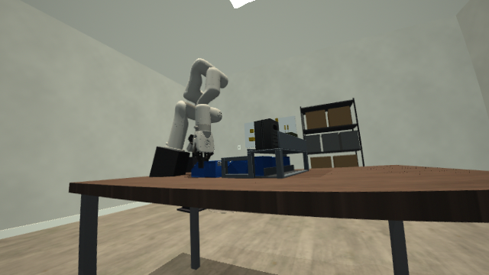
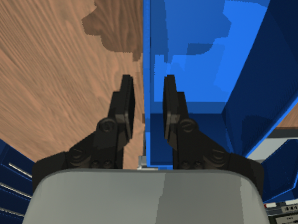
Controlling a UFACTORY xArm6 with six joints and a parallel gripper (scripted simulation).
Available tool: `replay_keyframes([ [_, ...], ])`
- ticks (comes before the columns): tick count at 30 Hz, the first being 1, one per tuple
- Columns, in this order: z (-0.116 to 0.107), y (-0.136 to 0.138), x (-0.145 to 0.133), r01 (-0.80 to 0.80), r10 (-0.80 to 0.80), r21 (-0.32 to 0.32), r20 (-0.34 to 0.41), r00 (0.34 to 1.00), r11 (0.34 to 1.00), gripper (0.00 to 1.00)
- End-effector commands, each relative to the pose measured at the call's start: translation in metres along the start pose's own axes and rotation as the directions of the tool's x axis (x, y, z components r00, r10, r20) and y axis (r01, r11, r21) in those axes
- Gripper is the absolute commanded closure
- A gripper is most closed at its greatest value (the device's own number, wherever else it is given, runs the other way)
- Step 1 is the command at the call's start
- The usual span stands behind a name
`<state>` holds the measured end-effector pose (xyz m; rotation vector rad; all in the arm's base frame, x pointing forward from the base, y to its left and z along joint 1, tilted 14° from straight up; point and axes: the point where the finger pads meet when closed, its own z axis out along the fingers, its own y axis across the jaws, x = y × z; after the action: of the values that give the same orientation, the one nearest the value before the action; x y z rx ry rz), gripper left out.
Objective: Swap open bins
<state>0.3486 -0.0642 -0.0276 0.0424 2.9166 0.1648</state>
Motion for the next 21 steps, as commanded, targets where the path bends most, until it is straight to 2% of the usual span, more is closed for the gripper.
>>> replay_keyframes([
  [1,-0.002,0.000,-0.001,0.000,0.000,0.001,0.002,1.000,1.000,0.74],
  [21,-0.015,0.000,-0.001,0.000,0.000,0.001,0.002,1.000,1.000,0.74],
])
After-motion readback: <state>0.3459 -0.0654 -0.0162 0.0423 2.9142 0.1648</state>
